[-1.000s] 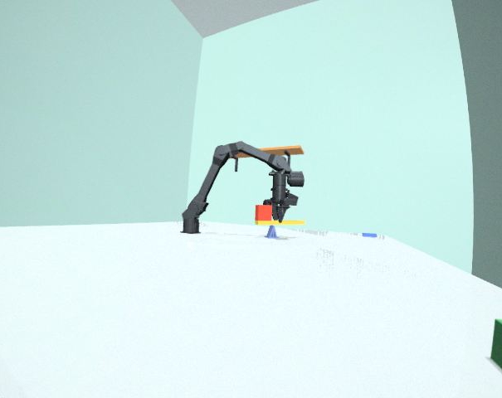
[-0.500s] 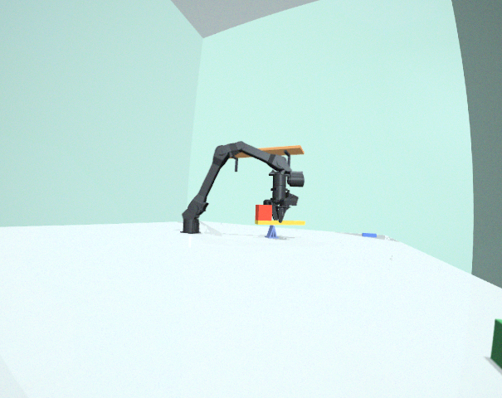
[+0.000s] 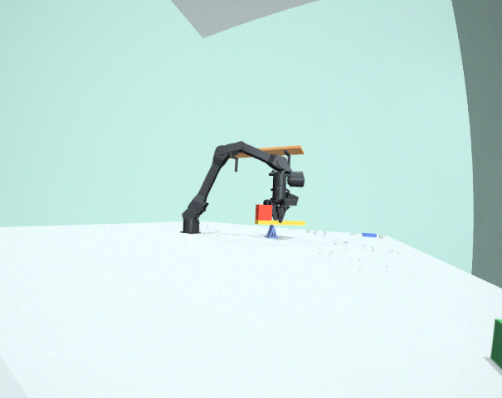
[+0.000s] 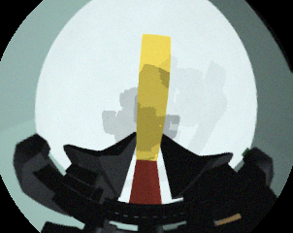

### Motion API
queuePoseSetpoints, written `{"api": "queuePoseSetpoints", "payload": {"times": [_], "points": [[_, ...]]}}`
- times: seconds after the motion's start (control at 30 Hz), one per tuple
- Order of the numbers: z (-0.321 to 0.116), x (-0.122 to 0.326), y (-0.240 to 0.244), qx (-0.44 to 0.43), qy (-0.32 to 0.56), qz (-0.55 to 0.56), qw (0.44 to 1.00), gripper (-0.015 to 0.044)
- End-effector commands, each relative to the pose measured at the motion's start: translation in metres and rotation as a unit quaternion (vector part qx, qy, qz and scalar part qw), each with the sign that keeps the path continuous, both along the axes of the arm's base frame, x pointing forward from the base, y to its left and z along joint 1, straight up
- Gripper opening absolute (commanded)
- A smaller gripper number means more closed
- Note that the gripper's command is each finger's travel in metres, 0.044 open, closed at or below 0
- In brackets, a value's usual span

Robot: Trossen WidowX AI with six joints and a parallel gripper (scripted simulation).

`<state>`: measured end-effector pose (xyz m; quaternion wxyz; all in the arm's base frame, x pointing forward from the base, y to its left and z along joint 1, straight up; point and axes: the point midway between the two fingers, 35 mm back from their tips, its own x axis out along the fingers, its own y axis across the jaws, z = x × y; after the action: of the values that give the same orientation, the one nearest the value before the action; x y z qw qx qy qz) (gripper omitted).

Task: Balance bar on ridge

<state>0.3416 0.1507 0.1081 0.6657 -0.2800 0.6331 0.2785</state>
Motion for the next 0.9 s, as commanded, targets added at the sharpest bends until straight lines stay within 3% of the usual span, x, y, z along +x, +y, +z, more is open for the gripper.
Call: {"api": "queuePoseSetpoints", "payload": {"times": [0.0, 0.63, 0.87], "points": [[-0.0003, -0.0001, -0.0001, 0.000, 0.000, 0.000, 1.000, 0.0000], [-0.0003, -0.0001, -0.0001, 0.000, 0.000, 0.000, 1.000, 0.0000], [-0.0003, -0.0001, -0.0001, 0.000, 0.000, 0.000, 1.000, 0.0167]]}}
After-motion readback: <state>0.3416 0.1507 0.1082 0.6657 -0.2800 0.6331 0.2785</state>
